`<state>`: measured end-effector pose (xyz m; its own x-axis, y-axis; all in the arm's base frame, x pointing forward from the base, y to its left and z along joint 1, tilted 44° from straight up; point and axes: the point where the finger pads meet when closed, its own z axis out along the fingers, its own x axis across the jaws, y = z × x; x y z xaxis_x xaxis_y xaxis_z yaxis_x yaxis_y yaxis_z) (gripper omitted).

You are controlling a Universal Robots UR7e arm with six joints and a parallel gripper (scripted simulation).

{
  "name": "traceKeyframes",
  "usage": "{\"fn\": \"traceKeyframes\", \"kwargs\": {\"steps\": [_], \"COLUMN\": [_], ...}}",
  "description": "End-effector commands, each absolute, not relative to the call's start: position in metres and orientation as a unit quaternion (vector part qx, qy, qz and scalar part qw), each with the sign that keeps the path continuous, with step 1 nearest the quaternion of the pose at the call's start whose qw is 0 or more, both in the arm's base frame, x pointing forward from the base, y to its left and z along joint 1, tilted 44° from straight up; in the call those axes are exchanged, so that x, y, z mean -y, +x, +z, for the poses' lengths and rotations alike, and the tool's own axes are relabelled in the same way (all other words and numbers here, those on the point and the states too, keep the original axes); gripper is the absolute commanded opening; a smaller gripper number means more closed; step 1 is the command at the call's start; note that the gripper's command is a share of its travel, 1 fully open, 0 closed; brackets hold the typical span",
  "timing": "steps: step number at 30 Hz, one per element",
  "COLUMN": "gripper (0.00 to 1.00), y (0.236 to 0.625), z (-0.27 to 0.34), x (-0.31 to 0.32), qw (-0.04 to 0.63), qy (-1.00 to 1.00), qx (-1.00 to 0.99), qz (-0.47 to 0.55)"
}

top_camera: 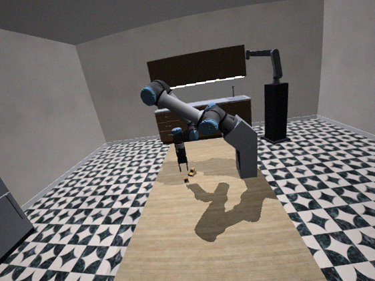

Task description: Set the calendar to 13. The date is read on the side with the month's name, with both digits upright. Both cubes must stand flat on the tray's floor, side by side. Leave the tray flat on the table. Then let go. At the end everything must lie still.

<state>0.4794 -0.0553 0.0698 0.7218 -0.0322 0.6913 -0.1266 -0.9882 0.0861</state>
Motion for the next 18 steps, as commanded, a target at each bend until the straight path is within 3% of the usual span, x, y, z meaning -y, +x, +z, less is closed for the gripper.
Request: {"fn": "traceKeyframes", "kwargs": {"steps": [1, 18], "gripper": [1.0, 1.0], "y": [0.4794, 0.4794], "z": [0.0702, 0.07], "x": [0.0552, 0.0551], "qw": [0.064, 0.066], "qy": [0.926, 0.926], "qx": [0.043, 0.037], "qz": [0.371, 0.37]}}
